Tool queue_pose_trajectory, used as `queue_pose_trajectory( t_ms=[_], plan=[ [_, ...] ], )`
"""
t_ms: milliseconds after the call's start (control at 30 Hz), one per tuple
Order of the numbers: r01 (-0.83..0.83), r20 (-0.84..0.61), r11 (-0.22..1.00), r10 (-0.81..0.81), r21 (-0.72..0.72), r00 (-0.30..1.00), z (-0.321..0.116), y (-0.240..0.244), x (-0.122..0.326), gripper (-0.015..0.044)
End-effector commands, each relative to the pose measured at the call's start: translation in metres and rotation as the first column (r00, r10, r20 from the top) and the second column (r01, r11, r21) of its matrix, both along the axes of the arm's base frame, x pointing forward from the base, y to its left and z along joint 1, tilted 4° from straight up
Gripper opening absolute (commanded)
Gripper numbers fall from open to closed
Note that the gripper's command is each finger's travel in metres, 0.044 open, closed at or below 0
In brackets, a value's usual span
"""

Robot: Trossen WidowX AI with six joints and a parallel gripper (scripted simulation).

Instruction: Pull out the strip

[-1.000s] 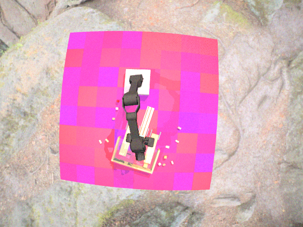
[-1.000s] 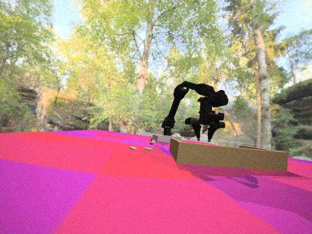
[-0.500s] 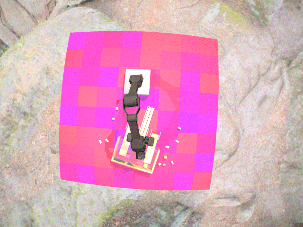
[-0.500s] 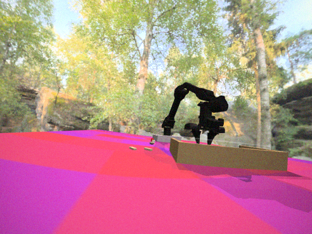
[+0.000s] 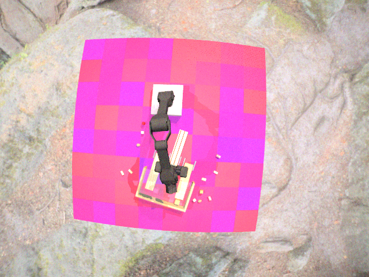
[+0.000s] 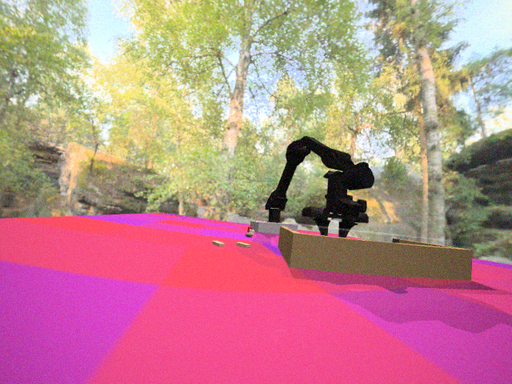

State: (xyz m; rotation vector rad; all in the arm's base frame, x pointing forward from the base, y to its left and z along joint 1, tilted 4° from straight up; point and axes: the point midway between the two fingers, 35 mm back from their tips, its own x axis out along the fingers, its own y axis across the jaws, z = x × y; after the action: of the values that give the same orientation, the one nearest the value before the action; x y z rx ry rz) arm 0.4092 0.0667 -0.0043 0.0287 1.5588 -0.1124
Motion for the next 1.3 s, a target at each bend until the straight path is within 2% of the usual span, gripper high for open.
queue_pose_trajectory(
  t_ms=[0,233,367,867,1267],
  plan=[
    [0.0,0.001,1.0,0.0,0.0,1.0,0.0,0.0,0.0,0.0145],
    [0.0,0.001,1.0,0.0,0.0,1.0,0.0,0.0,0.0,0.0098],
    [0.0,0.0,1.0,0.0,0.0,1.0,0.002,0.0,-0.002,0.0],
    [-0.004,-0.007,1.0,0.004,-0.005,1.0,0.041,-0.007,-0.057,0.0],
    [-0.004,-0.008,1.0,0.004,-0.005,1.0,0.043,-0.011,-0.082,0.0]
  ],
)
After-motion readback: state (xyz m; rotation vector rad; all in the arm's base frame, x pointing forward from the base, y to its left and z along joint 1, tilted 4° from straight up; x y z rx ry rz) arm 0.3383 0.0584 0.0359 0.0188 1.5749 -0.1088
